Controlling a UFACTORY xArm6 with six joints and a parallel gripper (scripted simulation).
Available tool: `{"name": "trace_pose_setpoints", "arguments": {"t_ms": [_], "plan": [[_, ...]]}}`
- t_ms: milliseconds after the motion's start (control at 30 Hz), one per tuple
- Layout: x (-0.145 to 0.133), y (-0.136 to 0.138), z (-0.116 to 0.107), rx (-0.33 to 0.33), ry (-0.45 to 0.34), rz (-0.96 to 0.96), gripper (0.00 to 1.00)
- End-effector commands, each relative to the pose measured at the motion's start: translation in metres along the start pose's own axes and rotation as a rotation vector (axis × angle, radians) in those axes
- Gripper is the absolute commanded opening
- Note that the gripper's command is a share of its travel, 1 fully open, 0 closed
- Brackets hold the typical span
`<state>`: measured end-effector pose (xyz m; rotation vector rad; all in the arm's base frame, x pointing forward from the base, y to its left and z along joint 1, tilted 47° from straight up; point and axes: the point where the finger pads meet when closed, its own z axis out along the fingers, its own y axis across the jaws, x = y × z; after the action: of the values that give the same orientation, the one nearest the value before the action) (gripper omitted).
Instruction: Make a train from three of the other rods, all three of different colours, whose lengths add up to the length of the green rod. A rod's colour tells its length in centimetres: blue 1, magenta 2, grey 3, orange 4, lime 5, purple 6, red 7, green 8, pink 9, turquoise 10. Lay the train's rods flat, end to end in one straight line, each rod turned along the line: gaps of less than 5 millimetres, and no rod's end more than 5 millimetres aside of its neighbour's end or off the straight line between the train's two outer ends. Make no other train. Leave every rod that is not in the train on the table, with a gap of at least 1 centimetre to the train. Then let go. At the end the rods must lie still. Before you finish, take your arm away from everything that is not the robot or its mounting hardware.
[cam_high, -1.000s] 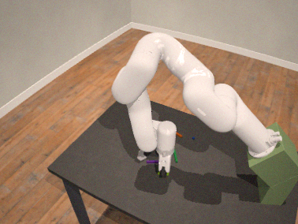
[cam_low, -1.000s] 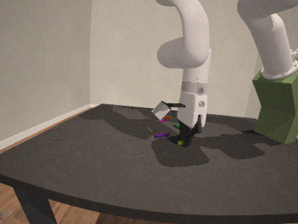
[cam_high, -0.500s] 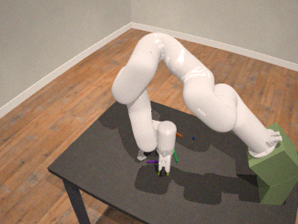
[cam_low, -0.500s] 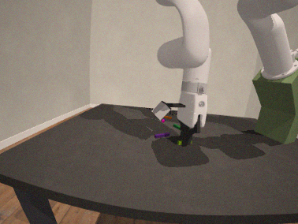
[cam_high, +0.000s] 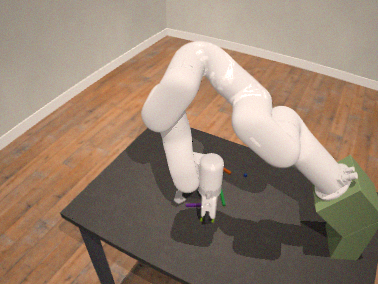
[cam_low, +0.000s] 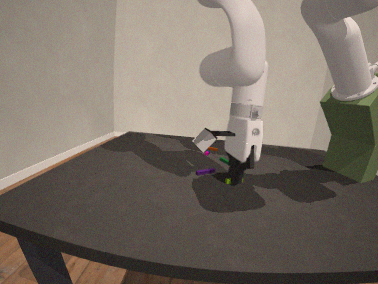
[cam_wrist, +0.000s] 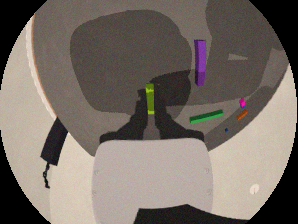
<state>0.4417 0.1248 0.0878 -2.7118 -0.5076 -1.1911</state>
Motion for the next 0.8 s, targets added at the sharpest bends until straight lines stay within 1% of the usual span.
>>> {"name": "trace_pose_setpoints", "arguments": {"t_ms": [0,200,333,400,500,667,767], "plan": [[0.000,0.000,0.000,0.000,0.001,0.000,0.04],[0.000,0.000,-0.001,0.000,0.001,0.000,0.04],[0.000,0.000,-0.012,0.000,0.001,0.000,0.04],[0.000,0.000,-0.012,0.000,0.001,0.000,0.04],[0.000,0.000,-0.031,0.000,0.001,0.000,0.04],[0.000,0.000,-0.070,0.000,0.001,0.000,0.04],[0.000,0.000,-0.087,0.000,0.001,0.000,0.04]]}}
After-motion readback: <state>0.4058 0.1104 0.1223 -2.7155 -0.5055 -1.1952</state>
